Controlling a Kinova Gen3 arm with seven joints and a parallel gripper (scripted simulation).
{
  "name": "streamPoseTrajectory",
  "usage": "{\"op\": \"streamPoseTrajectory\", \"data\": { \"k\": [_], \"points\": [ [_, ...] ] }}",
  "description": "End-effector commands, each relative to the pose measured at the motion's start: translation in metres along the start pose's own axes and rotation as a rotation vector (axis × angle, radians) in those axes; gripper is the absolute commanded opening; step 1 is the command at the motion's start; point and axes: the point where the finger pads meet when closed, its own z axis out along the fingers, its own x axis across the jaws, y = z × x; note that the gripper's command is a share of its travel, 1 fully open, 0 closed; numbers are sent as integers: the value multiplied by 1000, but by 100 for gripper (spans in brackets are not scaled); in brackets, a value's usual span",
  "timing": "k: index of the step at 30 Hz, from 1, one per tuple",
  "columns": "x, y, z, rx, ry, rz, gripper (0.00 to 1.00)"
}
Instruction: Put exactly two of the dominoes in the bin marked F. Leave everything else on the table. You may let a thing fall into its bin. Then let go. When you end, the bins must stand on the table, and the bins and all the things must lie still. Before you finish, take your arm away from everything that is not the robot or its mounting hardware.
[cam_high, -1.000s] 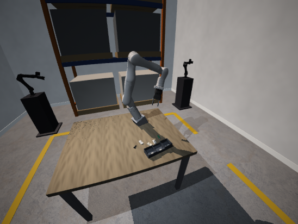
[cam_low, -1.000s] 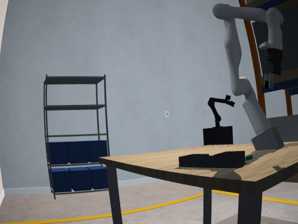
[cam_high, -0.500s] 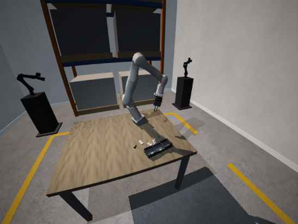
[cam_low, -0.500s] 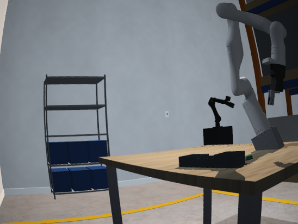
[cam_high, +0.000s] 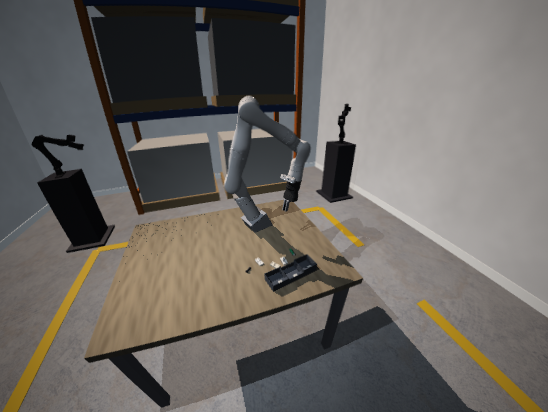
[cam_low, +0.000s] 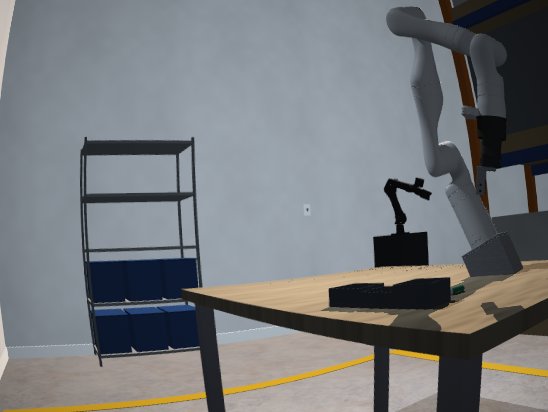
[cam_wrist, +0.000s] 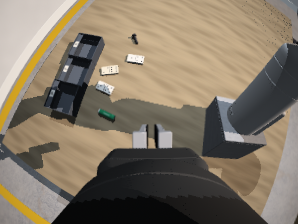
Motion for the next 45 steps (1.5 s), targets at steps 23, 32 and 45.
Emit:
{"op": "streamPoseTrajectory", "data": {
  "k": [23,32,45],
  "points": [
    [-50,-84,12,-130,49,987,31],
    [-65,-126,21,-162,86,1425,31],
    [-77,-189,36,-189,138,1953,31]
  ]
}}
